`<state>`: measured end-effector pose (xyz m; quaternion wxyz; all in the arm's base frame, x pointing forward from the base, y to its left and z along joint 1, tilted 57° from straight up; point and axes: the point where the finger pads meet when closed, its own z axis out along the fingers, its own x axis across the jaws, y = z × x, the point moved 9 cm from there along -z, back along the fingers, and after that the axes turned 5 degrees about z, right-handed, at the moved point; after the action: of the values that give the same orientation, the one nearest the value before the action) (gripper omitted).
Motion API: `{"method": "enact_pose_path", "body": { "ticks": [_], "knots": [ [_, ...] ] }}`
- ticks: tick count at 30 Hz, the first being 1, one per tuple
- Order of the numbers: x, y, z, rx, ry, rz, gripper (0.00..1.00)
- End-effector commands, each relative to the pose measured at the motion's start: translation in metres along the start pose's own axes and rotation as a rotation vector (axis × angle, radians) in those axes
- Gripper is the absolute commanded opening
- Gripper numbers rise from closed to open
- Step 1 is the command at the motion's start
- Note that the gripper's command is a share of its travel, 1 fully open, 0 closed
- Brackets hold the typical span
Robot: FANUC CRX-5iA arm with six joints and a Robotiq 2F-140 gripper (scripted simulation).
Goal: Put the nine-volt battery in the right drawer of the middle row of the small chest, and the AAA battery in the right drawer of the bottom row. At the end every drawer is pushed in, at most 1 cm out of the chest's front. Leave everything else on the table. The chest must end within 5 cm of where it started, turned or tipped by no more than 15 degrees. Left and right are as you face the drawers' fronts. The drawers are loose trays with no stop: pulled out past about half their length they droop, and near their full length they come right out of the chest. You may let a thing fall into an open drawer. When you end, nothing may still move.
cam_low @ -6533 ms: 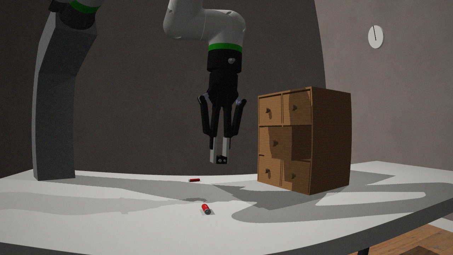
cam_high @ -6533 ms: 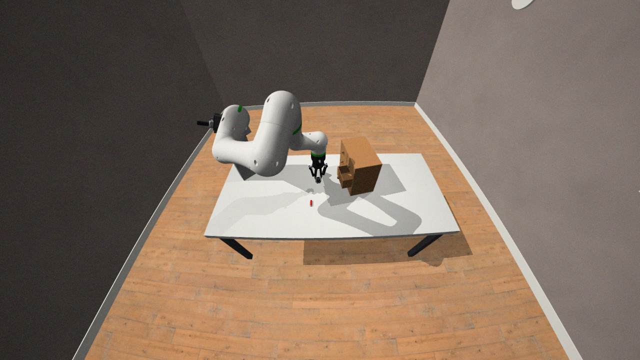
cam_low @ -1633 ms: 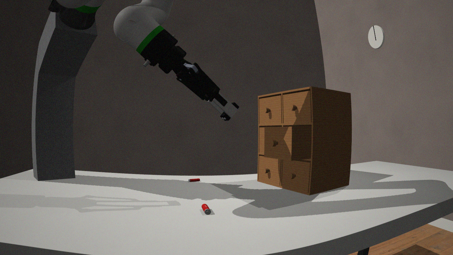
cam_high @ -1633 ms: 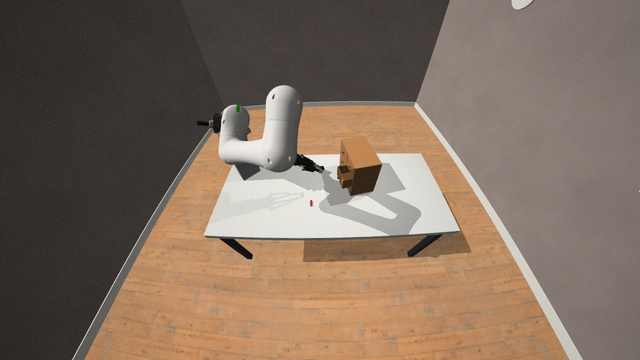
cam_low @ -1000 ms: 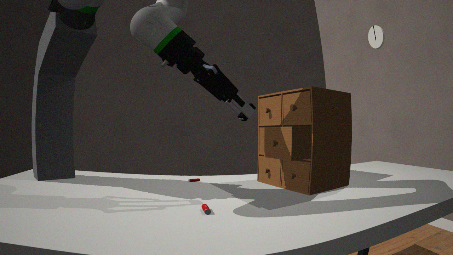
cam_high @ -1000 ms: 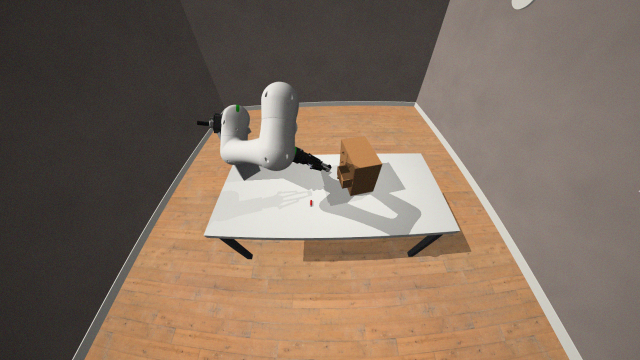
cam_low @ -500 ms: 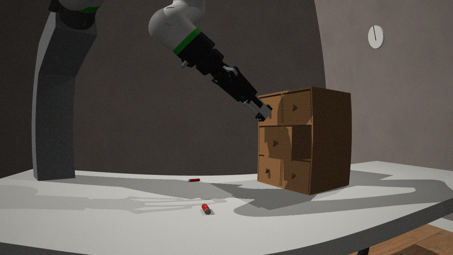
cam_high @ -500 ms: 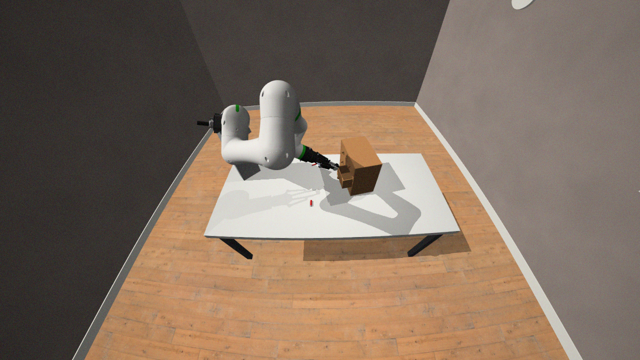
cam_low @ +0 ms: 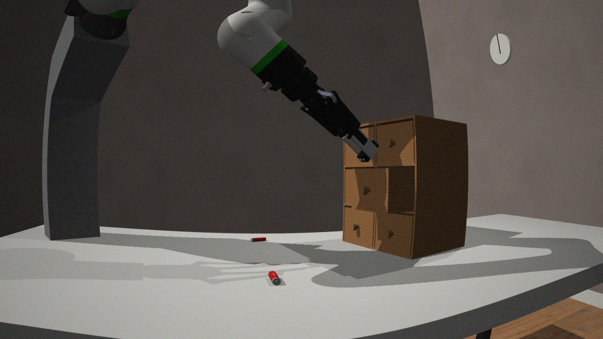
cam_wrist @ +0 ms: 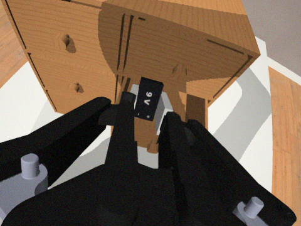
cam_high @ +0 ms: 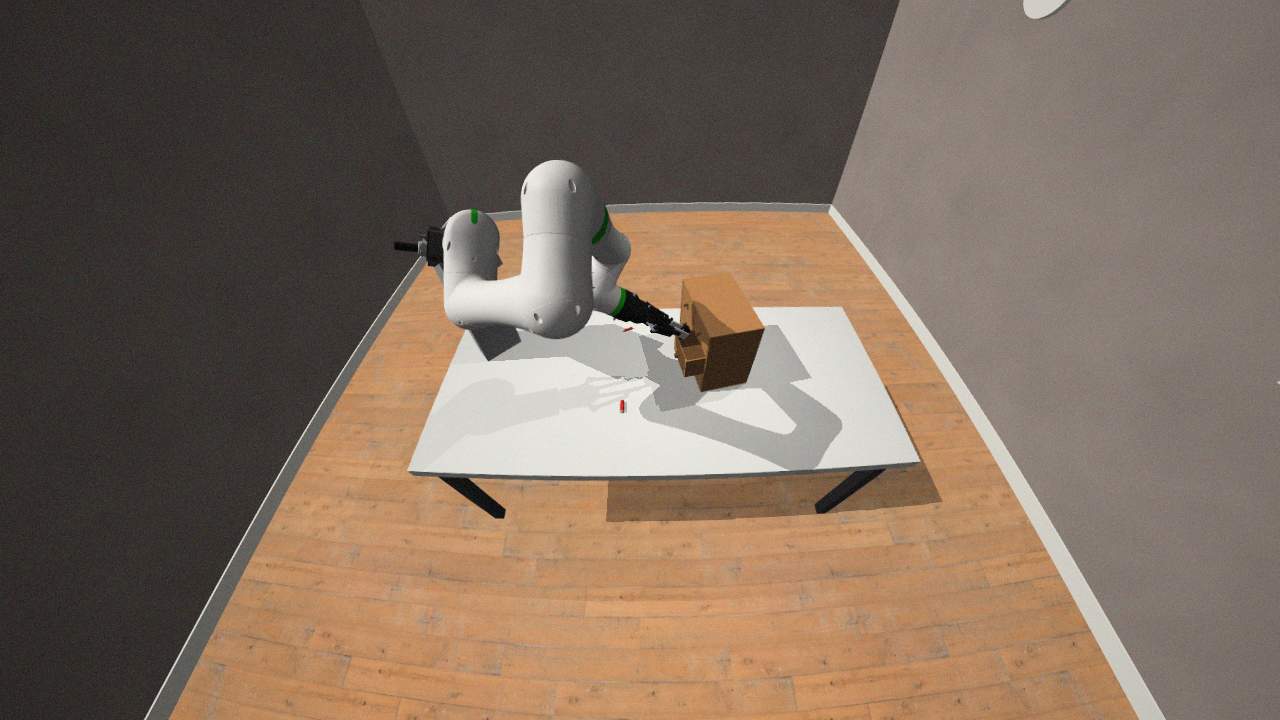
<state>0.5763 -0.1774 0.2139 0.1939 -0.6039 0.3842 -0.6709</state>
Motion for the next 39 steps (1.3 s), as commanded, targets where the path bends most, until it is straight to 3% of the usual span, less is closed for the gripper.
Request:
{"method": "enact_pose_path", "body": {
  "ticks": [1, 39],
  "knots": [
    [0.000, -0.004, 0.005, 0.000, 0.000, 0.000, 0.14],
    [-0.001, -0.012, 0.015, 0.000, 0.000, 0.000, 0.14]
  ]
}}
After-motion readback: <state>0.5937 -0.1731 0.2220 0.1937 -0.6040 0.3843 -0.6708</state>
